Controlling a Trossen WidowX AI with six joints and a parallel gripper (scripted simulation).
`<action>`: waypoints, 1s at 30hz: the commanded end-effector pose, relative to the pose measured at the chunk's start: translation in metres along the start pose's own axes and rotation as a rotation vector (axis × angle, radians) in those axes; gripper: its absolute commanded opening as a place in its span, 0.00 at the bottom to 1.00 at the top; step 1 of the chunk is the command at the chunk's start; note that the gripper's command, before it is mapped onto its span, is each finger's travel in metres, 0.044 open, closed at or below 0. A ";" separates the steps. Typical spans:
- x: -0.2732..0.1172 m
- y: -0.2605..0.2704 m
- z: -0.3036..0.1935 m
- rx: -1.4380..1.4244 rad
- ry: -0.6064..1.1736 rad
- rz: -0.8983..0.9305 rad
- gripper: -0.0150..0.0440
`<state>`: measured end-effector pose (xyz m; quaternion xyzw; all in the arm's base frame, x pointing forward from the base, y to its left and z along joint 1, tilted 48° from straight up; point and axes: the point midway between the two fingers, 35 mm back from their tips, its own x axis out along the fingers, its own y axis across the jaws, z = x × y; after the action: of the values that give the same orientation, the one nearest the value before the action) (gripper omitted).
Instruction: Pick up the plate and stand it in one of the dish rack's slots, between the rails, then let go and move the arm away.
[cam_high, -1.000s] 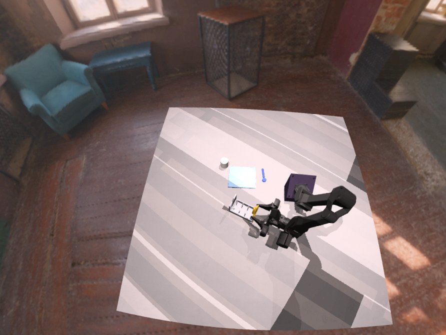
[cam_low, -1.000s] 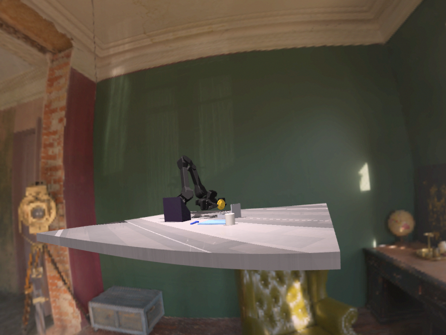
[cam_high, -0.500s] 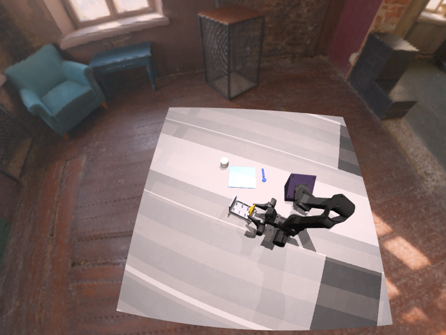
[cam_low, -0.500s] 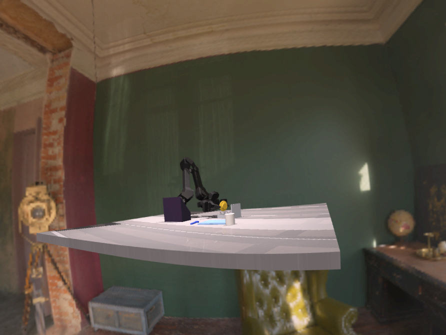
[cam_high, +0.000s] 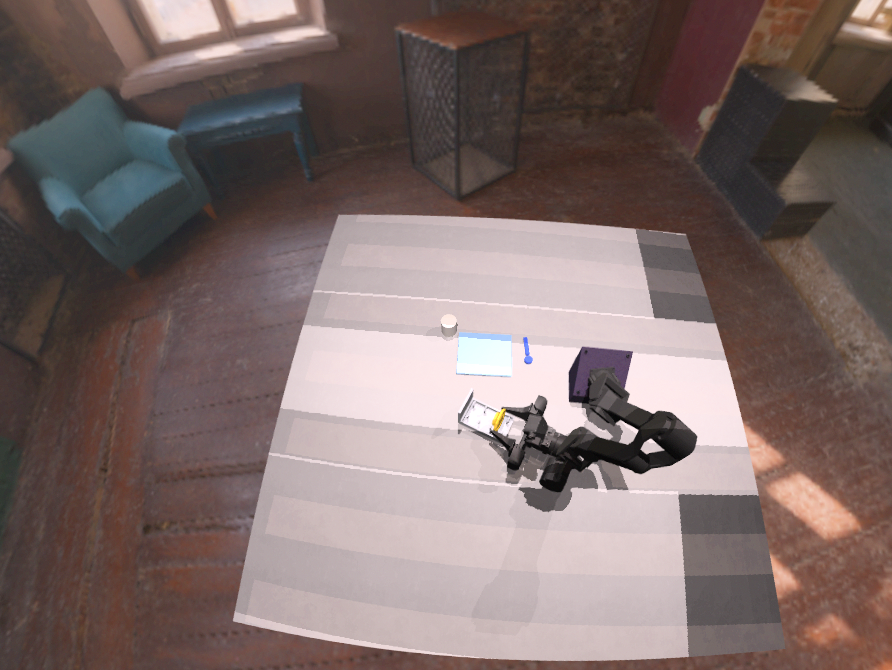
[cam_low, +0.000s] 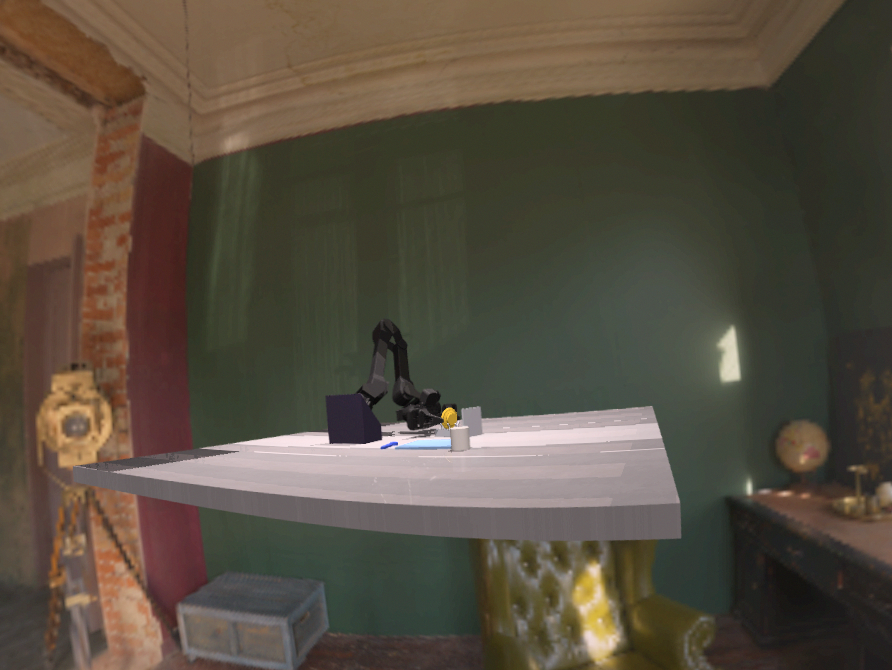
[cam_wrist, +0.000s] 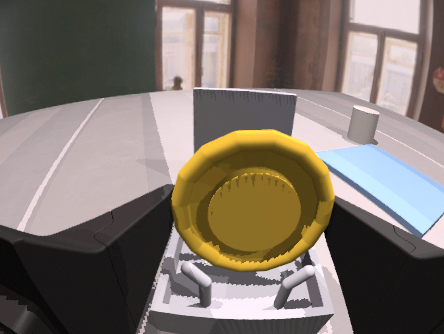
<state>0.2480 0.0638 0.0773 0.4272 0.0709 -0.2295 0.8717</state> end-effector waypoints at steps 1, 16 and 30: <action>0.001 0.000 -0.003 0.011 -0.008 0.001 0.25; 0.000 0.000 0.000 0.004 -0.001 0.000 0.43; 0.000 0.000 0.000 0.004 -0.001 0.000 0.93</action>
<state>0.2483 0.0641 0.0771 0.4289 0.0698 -0.2300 0.8708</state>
